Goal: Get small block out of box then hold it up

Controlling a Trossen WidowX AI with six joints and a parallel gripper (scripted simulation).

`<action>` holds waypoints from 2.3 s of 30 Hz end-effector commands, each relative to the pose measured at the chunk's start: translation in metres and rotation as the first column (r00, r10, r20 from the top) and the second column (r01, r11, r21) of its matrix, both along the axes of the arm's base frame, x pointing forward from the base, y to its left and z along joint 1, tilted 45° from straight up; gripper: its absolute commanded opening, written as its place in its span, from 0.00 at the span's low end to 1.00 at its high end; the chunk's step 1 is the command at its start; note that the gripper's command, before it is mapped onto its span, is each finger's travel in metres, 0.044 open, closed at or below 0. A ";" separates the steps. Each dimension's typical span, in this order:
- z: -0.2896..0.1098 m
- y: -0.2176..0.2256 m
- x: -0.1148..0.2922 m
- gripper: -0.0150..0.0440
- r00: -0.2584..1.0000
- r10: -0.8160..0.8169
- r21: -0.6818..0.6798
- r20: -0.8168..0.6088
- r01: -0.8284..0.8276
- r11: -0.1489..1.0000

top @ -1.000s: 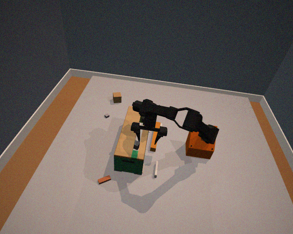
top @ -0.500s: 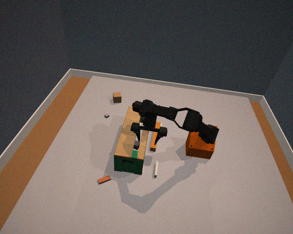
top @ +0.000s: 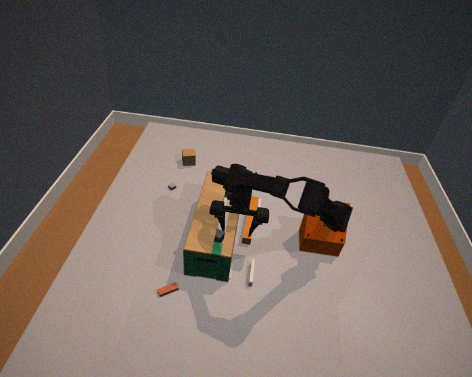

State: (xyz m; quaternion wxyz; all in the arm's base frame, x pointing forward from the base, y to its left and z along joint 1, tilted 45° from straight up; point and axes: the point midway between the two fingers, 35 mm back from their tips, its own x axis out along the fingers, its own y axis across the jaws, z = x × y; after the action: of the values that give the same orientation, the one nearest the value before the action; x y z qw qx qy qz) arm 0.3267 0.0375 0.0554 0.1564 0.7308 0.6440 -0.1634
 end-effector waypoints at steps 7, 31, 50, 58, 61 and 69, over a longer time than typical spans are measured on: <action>0.009 0.009 0.001 0.93 1.000 0.003 0.003 0.004 -0.003 1.000; 0.026 0.027 0.003 0.93 1.000 0.003 0.004 0.004 -0.003 1.000; 0.040 0.040 0.004 0.93 1.000 0.003 0.005 0.004 -0.003 1.000; 0.075 -0.003 0.000 0.93 1.000 0.000 -0.003 -0.001 0.000 1.000; 0.081 -0.010 -0.002 0.93 1.000 0.000 -0.001 -0.001 0.000 1.000; 0.087 0.000 -0.003 0.74 0.902 0.202 -0.149 0.382 -0.155 0.977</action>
State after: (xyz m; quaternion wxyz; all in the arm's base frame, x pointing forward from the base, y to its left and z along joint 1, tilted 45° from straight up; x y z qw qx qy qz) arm 0.3270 0.0313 0.1346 0.2315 0.7177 0.6473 -0.1110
